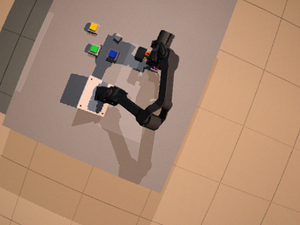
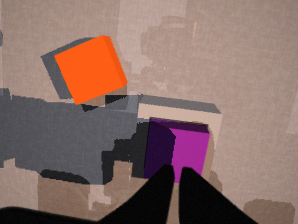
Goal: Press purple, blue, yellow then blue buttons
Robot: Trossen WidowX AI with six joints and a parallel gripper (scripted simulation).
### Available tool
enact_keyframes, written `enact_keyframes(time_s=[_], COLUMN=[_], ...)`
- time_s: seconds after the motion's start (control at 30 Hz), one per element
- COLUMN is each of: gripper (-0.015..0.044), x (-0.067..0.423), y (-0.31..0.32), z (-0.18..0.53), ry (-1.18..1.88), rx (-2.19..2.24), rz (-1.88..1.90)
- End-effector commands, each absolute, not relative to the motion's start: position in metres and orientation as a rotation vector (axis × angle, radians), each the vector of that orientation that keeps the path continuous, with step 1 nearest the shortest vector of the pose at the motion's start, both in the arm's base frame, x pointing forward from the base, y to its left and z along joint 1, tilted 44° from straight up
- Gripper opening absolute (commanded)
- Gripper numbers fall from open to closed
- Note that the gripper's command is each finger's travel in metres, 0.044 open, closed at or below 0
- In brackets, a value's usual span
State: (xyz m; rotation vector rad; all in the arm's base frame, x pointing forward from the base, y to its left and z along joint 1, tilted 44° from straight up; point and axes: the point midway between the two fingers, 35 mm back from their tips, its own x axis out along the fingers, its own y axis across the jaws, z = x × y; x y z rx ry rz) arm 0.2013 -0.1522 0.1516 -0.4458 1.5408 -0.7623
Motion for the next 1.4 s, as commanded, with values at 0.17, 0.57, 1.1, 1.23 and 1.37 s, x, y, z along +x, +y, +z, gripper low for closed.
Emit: enact_keyframes(time_s=[0.17, 0.57, 1.1, 1.23, 1.37], gripper=[0.0020, 0.0020, 0.0020, 0.0020, 0.0020], x=[0.198, 0.196, 0.196, 0.200, 0.201], y=[-0.162, -0.173, -0.173, -0.152, -0.148], z=[0.141, 0.131, 0.131, 0.153, 0.156], ry=[1.547, 1.546, 1.546, 1.547, 1.547], rx=[-0.451, -0.453, -0.453, -0.452, -0.452], rz=[-0.764, -0.765, -0.765, -0.764, -0.764])
